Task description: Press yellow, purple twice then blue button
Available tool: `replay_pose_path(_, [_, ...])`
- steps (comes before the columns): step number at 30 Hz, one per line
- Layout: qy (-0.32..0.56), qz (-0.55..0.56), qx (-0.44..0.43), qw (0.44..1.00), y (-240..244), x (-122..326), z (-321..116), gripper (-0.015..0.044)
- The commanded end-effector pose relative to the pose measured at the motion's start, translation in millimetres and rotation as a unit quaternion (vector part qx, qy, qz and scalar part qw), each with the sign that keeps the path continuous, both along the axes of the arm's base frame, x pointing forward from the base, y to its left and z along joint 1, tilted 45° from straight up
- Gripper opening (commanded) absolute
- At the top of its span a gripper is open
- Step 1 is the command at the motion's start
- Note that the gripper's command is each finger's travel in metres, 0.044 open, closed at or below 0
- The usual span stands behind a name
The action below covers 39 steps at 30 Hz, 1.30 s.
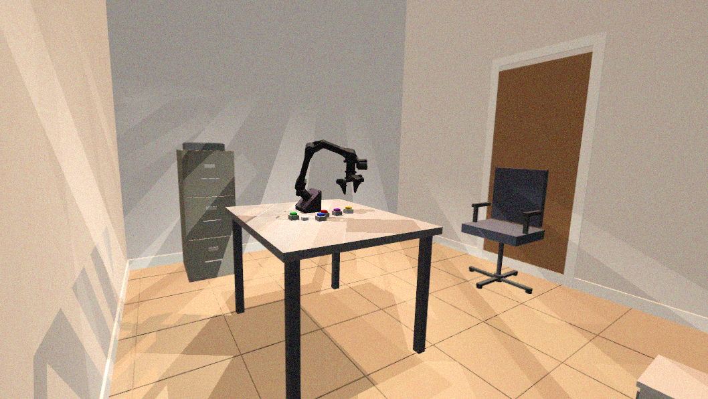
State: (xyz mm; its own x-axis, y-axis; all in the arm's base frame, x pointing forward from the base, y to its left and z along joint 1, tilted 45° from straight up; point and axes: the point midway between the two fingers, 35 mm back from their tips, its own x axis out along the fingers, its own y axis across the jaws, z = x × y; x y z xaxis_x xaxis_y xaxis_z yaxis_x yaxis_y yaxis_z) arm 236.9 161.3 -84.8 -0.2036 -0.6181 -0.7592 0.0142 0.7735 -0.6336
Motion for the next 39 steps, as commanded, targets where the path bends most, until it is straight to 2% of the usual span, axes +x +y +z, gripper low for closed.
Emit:
replay_pose_path(1, [-0.068, -0.012, -0.041, 0.997, 2, -12, 1, 0.0400])
replay_pose_path(8, [-0.068, -0.012, -0.041, 0.997, 2, -12, 1, 0.0400])
replay_pose_path(14, [-0.068, -0.012, -0.042, 0.997, -39, -19, -43, 0.0242])
replay_pose_path(22, [-0.068, -0.012, -0.042, 0.997, -41, -19, -44, 0.0032])
replay_pose_path(23, [-0.068, -0.012, -0.042, 0.997, -41, -19, -44, 0.0020])
replay_pose_path(39, [-0.068, -0.012, -0.042, 0.997, -45, -20, -49, 0.0020])
